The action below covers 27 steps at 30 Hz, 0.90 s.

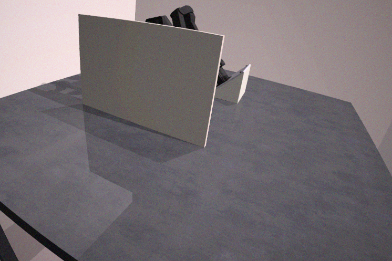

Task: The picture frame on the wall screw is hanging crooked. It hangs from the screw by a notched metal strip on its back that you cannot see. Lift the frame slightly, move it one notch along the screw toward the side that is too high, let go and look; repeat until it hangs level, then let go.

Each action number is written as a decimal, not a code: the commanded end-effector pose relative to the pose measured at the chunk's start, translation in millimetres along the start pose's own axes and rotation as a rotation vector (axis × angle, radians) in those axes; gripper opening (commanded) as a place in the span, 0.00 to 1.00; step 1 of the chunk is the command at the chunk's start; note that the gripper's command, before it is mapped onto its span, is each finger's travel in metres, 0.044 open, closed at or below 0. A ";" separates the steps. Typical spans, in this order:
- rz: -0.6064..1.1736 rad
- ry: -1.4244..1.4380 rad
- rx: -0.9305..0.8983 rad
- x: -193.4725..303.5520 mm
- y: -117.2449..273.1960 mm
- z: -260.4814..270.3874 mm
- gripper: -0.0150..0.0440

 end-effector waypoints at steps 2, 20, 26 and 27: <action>0.002 0.005 -0.006 1.6 0.2 0.8 0.25; 0.002 0.005 -0.006 1.5 0.2 -2.0 0.25; 0.002 0.005 -0.007 1.2 0.1 -4.0 0.25; 0.002 0.005 -0.007 1.2 0.1 -4.3 0.25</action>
Point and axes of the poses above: the point midway between the two fingers, 35 mm back from their tips, its own y axis back along the fingers, its own z axis across the jaws, x = y × z, the point moved 6 cm from there along y, back along the fingers, and after that the axes turned 7 degrees about -y, right-handed, at the moved point
